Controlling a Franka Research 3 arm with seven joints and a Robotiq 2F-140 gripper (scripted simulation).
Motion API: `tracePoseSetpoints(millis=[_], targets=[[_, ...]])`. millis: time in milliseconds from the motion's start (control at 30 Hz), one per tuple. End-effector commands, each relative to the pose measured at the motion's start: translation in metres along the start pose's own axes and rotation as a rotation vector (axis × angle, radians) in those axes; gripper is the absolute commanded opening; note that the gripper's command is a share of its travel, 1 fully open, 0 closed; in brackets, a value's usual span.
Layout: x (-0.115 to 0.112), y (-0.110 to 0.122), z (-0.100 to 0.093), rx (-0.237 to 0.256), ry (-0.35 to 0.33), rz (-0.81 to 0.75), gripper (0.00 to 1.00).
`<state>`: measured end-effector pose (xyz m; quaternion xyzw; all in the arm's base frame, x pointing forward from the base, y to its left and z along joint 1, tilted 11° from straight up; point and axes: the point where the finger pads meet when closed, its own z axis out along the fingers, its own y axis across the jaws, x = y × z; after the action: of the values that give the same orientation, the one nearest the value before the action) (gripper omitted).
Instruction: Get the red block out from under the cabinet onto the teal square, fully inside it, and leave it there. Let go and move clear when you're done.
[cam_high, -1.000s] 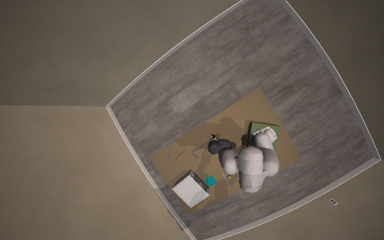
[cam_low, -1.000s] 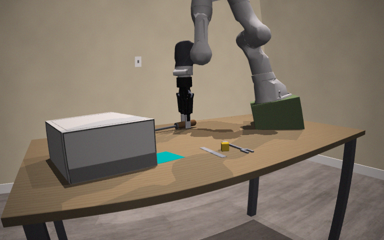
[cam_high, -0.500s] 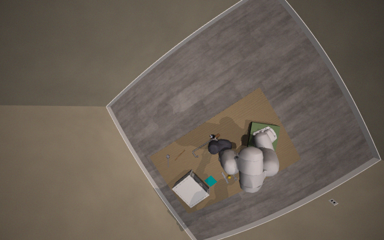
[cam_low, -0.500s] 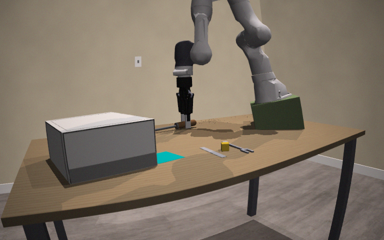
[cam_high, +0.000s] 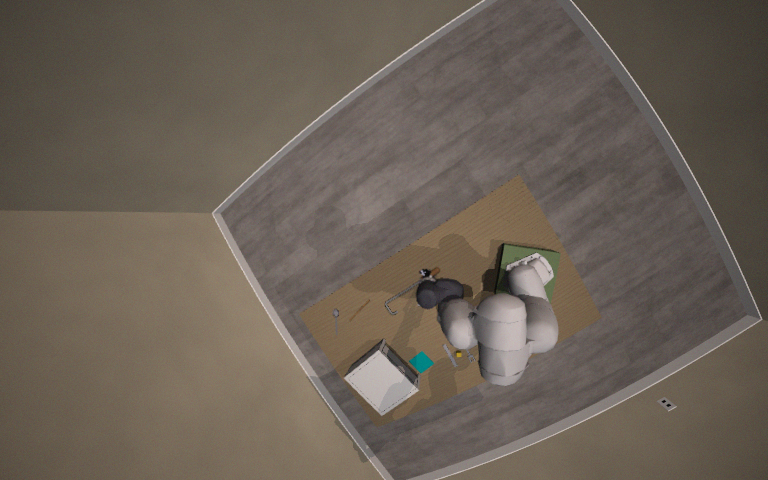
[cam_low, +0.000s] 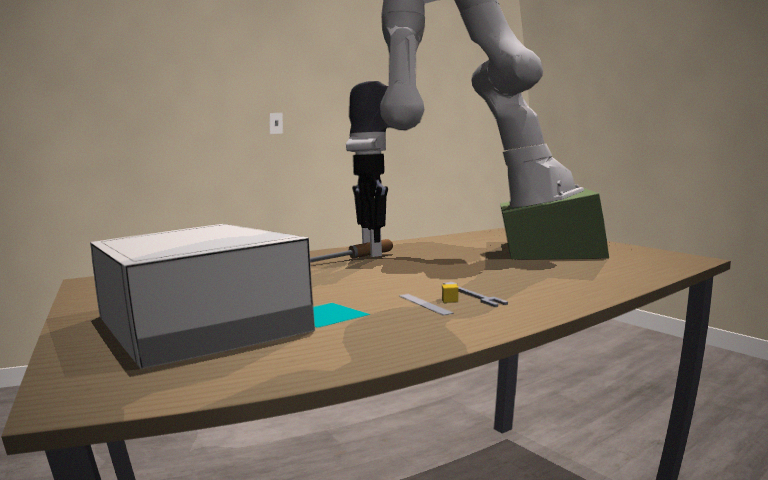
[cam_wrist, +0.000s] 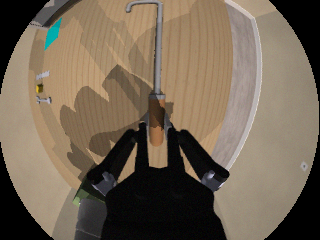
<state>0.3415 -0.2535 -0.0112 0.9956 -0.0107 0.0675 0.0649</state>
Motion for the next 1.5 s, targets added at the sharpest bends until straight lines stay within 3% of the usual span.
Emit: tracePoseSetpoints(millis=[0,633,1467], targets=[[0.002,0.0,-0.001,-0.002,0.004,0.0,0.0],[0.007,-0.01,-0.001,-0.002,0.004,-0.007,0.0],[0.021,-0.043,-0.001,-0.002,0.004,-0.032,0.0]])
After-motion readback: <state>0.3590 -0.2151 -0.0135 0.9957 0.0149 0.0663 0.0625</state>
